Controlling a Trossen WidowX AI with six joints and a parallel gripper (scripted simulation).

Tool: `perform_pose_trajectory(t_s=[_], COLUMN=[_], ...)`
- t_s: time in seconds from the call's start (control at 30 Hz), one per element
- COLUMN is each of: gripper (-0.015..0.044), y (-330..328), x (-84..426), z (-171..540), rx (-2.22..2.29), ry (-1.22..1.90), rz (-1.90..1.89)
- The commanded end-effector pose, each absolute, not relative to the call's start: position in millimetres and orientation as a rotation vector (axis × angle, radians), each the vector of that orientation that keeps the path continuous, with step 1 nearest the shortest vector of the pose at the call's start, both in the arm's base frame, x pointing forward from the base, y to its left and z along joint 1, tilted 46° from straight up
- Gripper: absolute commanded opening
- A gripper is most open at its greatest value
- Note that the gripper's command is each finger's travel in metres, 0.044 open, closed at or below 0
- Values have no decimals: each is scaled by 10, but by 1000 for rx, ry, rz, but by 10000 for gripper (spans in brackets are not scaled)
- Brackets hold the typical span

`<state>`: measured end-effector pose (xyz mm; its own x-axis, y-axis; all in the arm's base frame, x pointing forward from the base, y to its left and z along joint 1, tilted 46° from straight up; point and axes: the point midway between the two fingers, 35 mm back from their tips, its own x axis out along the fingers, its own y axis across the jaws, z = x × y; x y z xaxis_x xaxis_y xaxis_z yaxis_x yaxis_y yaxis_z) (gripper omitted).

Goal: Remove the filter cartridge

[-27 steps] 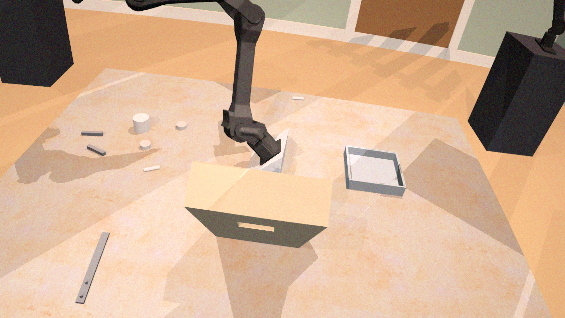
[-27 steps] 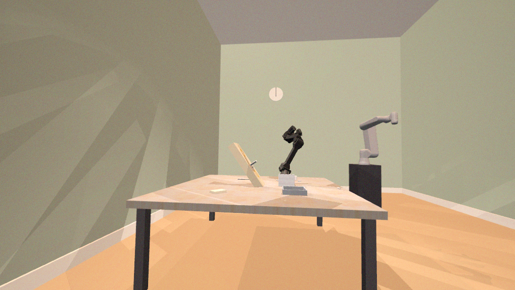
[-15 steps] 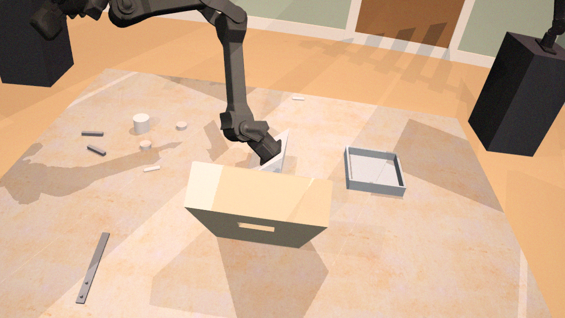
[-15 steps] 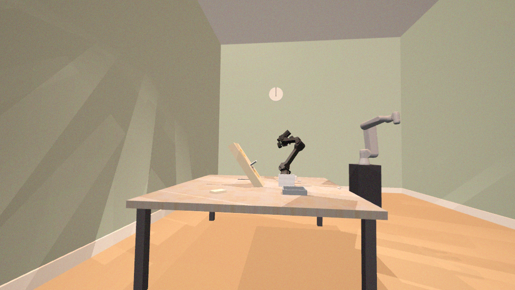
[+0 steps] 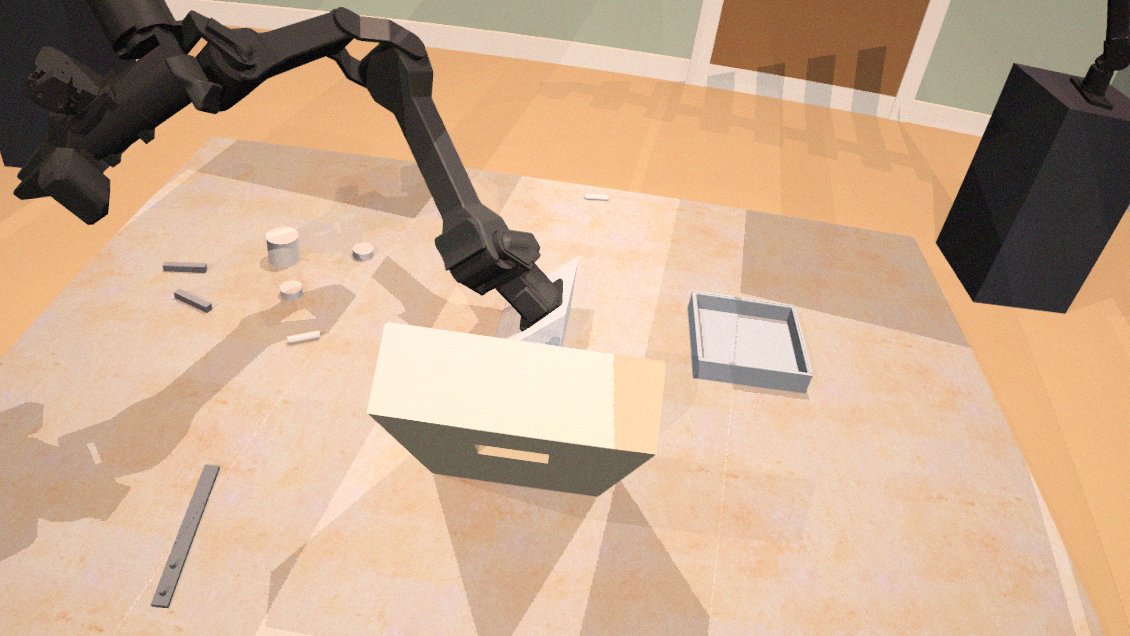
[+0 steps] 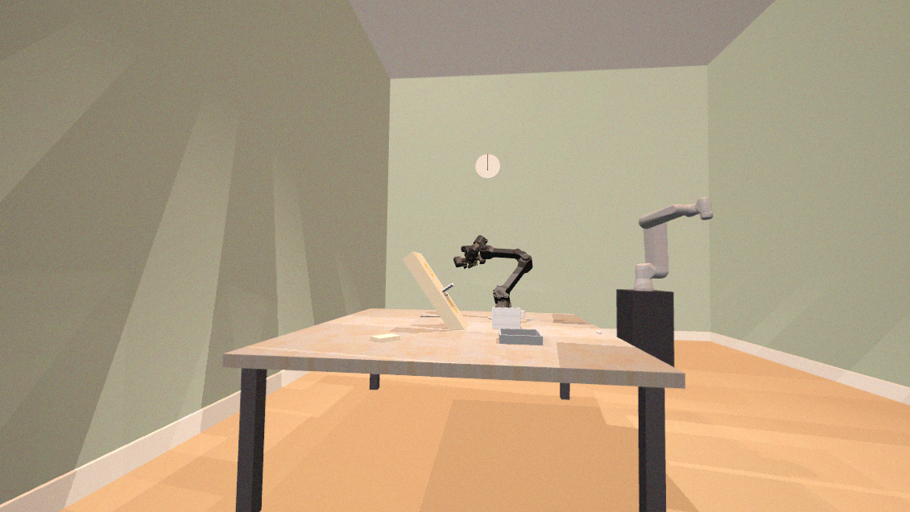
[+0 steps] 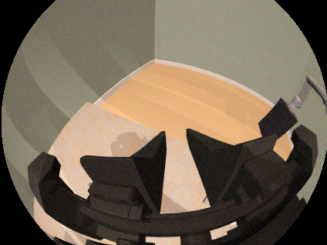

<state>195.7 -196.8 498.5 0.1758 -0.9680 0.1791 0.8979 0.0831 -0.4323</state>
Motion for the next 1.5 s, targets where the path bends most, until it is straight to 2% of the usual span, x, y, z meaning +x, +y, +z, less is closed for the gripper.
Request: perform_pose_trajectory(t_s=[0.0,0.23,0.47,0.73,0.93,1.47], gripper=[112,112,112,112,112,112], y=[-1764,-1051,-130,783,1379,1376], x=[2435,3218,3578,3460,3056,3101], z=[4662,3987,3225,2376,1712,1579], rx=[-504,-519,-608,-769,-931,-950], ry=[229,340,482,630,710,718], rz=[-1242,-922,-634,-399,-278,-266])
